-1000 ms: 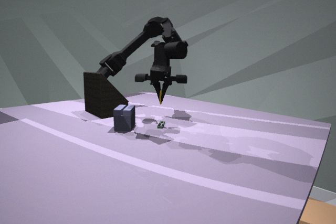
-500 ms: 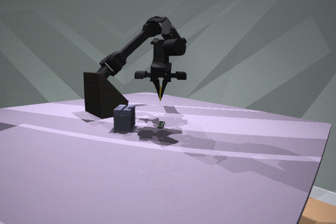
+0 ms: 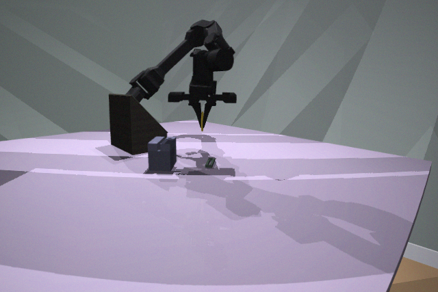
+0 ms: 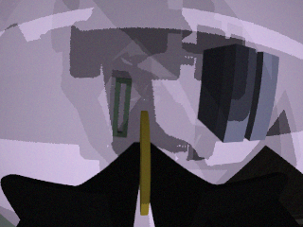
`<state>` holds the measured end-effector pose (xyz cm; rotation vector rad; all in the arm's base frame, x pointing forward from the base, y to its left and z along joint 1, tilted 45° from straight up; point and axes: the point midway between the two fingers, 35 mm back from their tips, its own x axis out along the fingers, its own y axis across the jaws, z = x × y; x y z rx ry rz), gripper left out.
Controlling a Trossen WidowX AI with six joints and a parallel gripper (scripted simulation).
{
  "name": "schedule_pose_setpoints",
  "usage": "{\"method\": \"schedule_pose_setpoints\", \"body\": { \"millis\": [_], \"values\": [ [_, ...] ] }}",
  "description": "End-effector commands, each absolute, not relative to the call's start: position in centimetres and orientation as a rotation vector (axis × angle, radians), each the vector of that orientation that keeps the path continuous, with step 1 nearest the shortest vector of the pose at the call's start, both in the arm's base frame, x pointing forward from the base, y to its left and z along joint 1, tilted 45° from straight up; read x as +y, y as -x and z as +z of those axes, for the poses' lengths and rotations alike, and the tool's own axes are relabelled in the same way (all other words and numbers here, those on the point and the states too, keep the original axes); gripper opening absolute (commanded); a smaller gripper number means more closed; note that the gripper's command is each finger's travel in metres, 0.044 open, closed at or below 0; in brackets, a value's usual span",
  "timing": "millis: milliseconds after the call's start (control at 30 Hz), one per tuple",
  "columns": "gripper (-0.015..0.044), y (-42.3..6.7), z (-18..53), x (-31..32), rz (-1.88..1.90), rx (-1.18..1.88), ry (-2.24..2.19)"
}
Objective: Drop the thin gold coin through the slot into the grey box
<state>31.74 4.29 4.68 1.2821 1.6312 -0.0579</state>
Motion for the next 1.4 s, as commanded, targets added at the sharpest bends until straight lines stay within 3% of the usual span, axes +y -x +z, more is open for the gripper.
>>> {"method": "schedule_pose_setpoints", "body": {
  "millis": [0, 1367],
  "values": [
    [0.0000, -31.3, 3.7, 3.3, -0.065, 1.631, -1.280],
    [0.0000, -25.7, -2.5, -2.2, -0.059, 1.636, -1.284]
  ]
}}
